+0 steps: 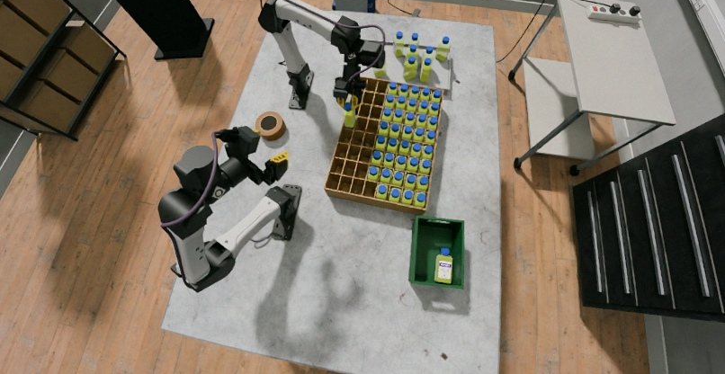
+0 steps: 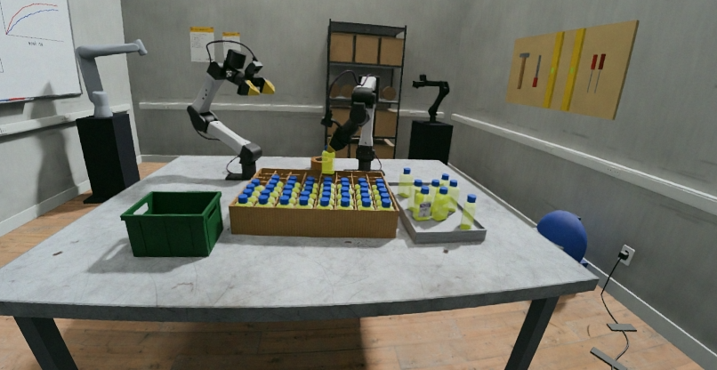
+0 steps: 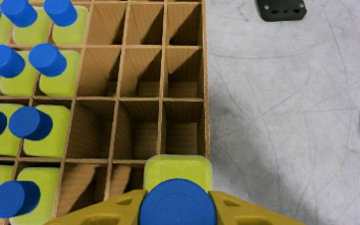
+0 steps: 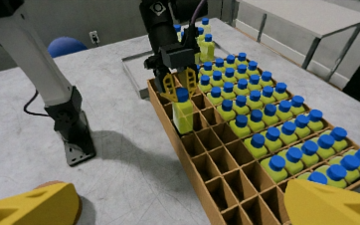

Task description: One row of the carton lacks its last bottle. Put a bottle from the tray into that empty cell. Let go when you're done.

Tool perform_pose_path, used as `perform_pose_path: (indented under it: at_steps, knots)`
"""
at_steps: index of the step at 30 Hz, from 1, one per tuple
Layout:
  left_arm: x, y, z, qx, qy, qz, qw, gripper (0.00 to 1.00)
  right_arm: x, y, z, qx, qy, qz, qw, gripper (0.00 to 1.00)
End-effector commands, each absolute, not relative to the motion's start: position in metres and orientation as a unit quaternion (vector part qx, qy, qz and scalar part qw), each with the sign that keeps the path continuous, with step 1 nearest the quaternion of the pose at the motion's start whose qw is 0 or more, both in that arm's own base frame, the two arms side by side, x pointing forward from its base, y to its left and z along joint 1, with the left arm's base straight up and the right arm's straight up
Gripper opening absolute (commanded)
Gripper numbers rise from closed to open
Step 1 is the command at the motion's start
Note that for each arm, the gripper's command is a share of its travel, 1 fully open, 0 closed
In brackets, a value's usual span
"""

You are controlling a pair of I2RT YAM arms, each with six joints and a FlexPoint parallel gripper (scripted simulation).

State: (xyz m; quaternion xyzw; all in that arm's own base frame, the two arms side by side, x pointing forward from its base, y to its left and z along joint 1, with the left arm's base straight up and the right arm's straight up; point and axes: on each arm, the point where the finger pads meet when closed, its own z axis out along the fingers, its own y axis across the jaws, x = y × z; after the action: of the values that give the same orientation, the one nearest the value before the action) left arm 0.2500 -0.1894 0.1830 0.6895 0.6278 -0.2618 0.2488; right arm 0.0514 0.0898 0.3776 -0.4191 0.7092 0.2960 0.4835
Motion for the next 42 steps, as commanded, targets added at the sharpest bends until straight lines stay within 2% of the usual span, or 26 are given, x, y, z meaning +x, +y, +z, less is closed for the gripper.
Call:
perform_pose_path:
  at_steps: [1, 42]
  knots:
    - [0.253, -0.190, 0.193, 0.692, 0.615, -0.253, 0.280, 0.15, 0.051, 0.090, 0.386, -0.418, 0.702, 0.300, 0.492, 1.00]
    - [0.256, -0.195, 0.101, 0.692, 0.613, -0.263, 0.278, 0.15, 0.051, 0.090, 0.386, -0.418, 0.702, 0.300, 0.492, 1.00]
